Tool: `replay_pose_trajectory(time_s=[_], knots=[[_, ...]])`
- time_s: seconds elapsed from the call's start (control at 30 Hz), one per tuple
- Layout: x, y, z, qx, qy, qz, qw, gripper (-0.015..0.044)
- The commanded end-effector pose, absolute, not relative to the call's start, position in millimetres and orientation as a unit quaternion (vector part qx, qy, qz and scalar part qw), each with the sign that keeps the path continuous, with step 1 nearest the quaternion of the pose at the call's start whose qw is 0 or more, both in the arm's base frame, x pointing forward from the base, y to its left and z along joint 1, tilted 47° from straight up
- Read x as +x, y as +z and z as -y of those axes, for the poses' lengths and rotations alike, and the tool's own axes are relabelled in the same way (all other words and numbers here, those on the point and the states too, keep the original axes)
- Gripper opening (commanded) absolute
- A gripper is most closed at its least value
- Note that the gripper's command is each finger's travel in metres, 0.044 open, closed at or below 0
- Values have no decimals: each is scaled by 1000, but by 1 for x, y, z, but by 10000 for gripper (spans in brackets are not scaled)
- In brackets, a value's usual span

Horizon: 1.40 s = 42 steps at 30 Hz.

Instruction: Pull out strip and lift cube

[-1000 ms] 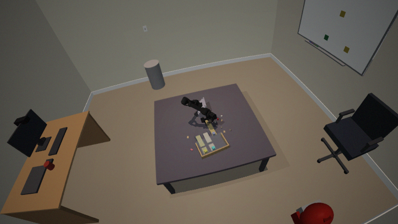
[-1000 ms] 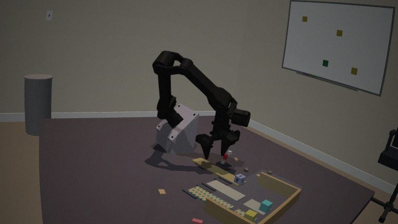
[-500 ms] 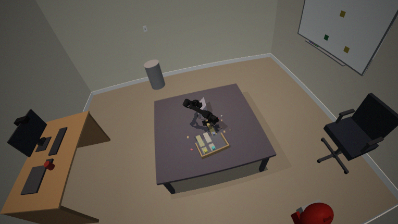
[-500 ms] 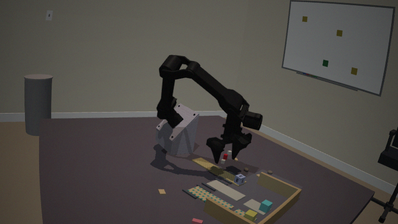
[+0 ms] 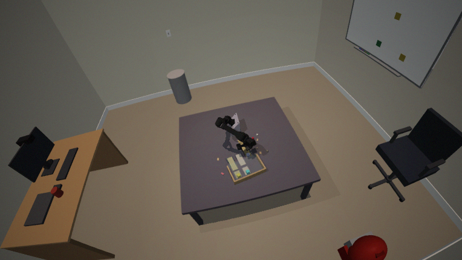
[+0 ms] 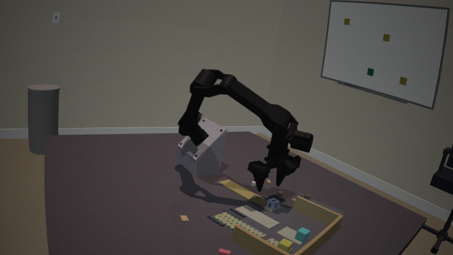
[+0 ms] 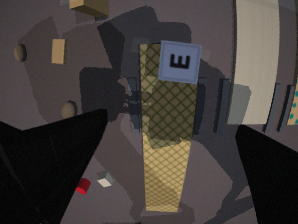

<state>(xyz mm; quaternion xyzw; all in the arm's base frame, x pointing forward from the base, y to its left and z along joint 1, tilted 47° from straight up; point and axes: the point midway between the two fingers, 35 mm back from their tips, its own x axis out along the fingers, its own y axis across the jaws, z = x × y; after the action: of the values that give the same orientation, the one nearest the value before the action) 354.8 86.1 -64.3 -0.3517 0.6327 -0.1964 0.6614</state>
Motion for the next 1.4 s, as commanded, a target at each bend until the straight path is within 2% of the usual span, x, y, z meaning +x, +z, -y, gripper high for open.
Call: replay_pose_trajectory(time_s=[0.0,0.2,0.43,0.47,1.37], knots=[[370,-65,-89,-356,-197,-632,660,440],[390,-65,-94,-356,-197,-632,660,440],[392,-71,-88,-356,-197,-632,660,256],[392,-72,-87,-356,-197,-632,660,250],[396,-102,-55,-356,-198,-631,660,250]])
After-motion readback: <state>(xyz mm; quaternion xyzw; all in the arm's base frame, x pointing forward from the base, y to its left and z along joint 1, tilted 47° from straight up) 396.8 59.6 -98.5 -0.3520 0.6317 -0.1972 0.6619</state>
